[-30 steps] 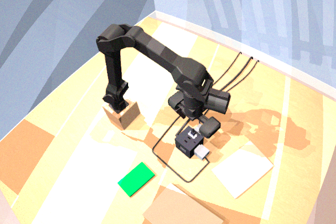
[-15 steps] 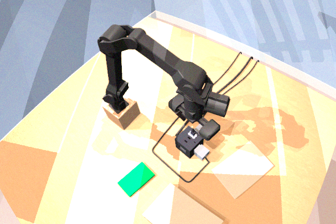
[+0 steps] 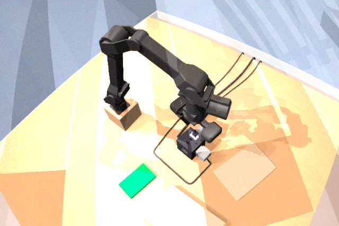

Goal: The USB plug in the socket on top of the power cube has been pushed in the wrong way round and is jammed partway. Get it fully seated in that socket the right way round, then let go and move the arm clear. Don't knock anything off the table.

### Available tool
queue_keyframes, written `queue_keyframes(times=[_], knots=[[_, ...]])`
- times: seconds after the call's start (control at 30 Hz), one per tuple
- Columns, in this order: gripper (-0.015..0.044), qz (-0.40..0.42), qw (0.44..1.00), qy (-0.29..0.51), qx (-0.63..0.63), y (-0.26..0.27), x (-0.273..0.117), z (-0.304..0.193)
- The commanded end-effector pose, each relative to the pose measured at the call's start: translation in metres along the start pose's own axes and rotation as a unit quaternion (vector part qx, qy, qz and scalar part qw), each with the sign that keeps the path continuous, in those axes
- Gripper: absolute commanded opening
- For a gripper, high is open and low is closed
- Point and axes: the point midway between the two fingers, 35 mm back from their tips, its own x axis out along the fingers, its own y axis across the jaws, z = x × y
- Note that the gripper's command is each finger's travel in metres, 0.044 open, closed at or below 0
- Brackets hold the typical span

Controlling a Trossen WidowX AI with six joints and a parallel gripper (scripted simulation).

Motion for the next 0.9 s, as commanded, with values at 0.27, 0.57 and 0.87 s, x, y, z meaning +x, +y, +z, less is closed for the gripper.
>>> queue_keyframes(times=[0.27, 0.57, 0.87], knots=[[0.0046, 0.0, 1.0, 0.0, 0.0, -0.0001, -0.0003, 0.0001], [0.0, 0.0, 1.0, 0.0, 0.0, -0.0001, -0.0003, 0.0001], [0.0, 0.0, 1.0, 0.0, 0.0, -0.0001, -0.0003, 0.0001]])
